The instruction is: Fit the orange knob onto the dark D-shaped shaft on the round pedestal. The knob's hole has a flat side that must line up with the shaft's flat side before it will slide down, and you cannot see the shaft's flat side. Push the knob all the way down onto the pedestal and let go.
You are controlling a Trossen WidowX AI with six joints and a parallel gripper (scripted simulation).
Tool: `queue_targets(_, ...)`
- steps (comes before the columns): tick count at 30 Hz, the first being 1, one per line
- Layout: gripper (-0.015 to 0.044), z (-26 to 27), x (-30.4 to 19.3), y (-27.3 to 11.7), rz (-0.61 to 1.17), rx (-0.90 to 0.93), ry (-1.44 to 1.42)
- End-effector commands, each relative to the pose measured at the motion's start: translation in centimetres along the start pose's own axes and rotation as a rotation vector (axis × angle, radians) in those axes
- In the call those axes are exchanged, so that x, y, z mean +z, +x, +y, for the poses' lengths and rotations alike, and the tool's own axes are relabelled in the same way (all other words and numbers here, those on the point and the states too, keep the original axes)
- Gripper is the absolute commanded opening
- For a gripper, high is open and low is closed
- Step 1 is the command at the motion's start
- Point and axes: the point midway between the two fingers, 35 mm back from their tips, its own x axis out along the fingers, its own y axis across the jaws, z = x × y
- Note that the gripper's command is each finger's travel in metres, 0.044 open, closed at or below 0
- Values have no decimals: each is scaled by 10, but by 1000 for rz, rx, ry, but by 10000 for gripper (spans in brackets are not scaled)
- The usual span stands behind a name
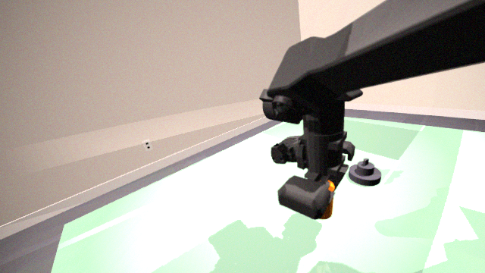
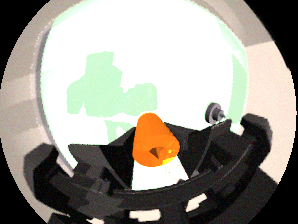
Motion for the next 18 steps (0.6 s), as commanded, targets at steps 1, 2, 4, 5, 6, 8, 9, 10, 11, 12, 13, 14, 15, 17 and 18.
queue_targets(1, 0, -2, -1, -22, -4, -3, 0)
queue_targets(2, 0, -3, -2, -28, -4, -2, 0)
queue_targets(4, 0, -3, -4, -41, -4, 1, 0)
queue_targets(5, 0, -3, -5, -47, -4, 2, 0)
queue_targets(6, 0, -3, -6, -53, -4, 4, 0)
queue_targets(8, 0, -2, -9, -64, -4, 8, 0)
queue_targets(9, 0, -2, -10, -67, -4, 10, 0)
queue_targets(10, 0, -2, -10, -68, -4, 10, 0)
queue_targets(11, 0, -2, -10, -68, -4, 10, 0)
queue_targets(12, 0, -3, -10, -68, -4, 10, 0)
queue_targets(13, 0, -4, -9, -68, -4, 10, 0)
queue_targets(14, 0, -7, -9, -67, -4, 9, 1)
queue_targets(15, 0, -10, -8, -67, -4, 8, 1)
queue_targets(17, 0, -16, -6, -66, -4, 6, 1)
queue_targets(18, 0, -20, -6, -66, -5, 6, 1)
